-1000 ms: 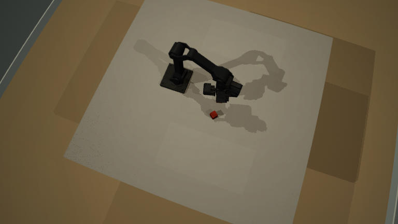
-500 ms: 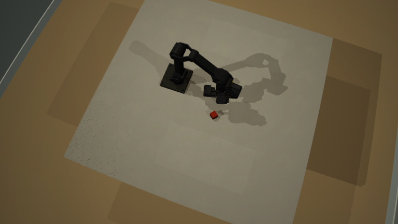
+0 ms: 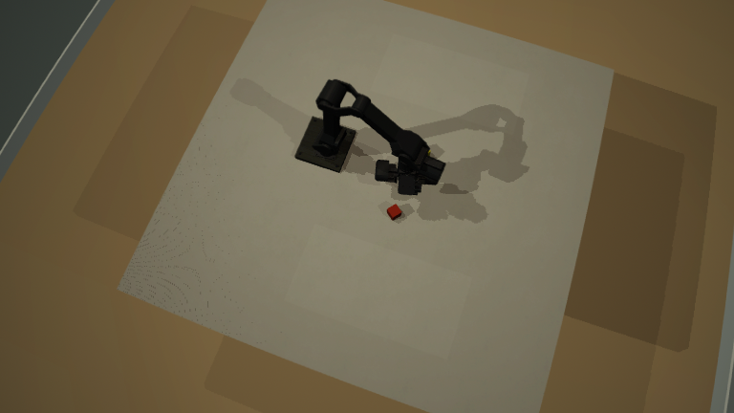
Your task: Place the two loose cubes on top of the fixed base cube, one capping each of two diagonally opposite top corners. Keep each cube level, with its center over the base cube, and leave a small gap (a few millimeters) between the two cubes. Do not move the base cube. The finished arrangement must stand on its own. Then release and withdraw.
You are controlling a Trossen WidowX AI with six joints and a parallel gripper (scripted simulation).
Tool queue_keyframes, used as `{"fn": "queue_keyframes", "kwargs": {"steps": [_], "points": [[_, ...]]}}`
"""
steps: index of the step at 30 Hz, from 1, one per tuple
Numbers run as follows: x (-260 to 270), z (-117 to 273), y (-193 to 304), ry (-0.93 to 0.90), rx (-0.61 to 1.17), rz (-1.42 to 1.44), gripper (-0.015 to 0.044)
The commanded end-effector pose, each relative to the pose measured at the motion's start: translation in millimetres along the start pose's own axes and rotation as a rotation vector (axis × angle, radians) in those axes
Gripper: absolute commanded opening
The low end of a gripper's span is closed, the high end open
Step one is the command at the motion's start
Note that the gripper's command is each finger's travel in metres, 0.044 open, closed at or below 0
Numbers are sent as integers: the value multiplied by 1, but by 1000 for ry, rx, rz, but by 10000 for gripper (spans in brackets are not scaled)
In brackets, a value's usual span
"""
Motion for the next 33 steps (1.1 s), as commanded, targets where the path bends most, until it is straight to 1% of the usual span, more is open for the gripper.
{"fn": "queue_keyframes", "kwargs": {"steps": [1,6,12,33], "points": [[-2,-6,0,11,-3,5,239],[-2,-6,0,11,-3,5,107],[-1,-1,0,11,-3,5,105],[5,64,-1,11,-3,5,105]]}}
Point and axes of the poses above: the point midway between the two fingers, 35 mm back from their tips, its own z axis back along the fingers, its own x axis across the jaws, y = z × x, the point moved 6 cm from there along z, back along the fingers, and after that the axes turned 10 degrees about -z, right-handed, at the moved point
